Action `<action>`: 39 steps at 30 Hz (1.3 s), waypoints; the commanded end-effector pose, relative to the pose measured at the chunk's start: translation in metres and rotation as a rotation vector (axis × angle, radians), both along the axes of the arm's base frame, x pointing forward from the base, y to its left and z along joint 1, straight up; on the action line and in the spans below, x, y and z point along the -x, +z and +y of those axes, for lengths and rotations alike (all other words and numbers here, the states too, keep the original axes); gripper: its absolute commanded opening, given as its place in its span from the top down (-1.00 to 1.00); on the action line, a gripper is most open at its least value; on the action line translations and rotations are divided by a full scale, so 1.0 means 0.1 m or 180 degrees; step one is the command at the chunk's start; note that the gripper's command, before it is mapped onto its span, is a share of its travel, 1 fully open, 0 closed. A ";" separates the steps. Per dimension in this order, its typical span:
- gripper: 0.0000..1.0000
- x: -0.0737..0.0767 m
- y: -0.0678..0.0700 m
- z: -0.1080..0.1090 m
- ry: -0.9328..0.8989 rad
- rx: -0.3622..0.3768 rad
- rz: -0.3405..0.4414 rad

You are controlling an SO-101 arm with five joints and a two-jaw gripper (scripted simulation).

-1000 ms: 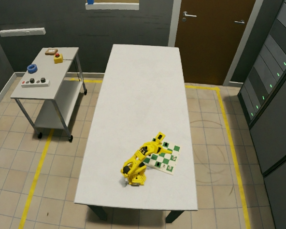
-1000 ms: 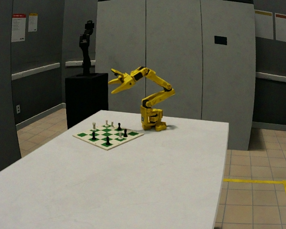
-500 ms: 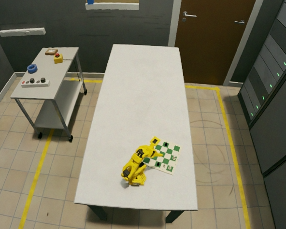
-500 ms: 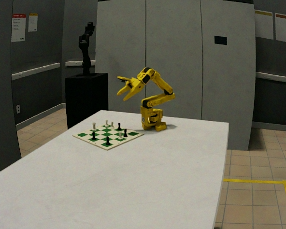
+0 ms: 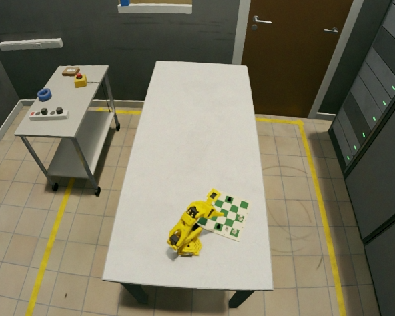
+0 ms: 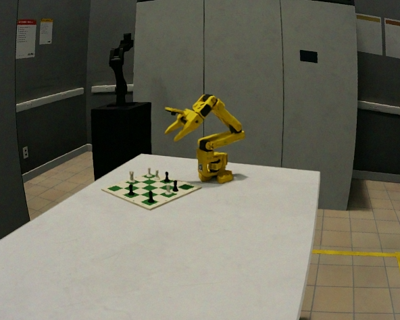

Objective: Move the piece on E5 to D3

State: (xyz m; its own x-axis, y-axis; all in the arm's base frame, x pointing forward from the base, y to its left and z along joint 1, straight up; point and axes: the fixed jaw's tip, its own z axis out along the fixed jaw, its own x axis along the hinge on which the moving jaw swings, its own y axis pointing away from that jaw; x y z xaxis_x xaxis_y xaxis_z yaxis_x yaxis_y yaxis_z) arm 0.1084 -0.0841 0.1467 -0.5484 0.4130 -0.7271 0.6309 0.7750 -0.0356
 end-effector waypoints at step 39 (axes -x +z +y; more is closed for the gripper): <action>0.43 -0.28 0.21 -0.12 0.0151 -0.0346 0.0379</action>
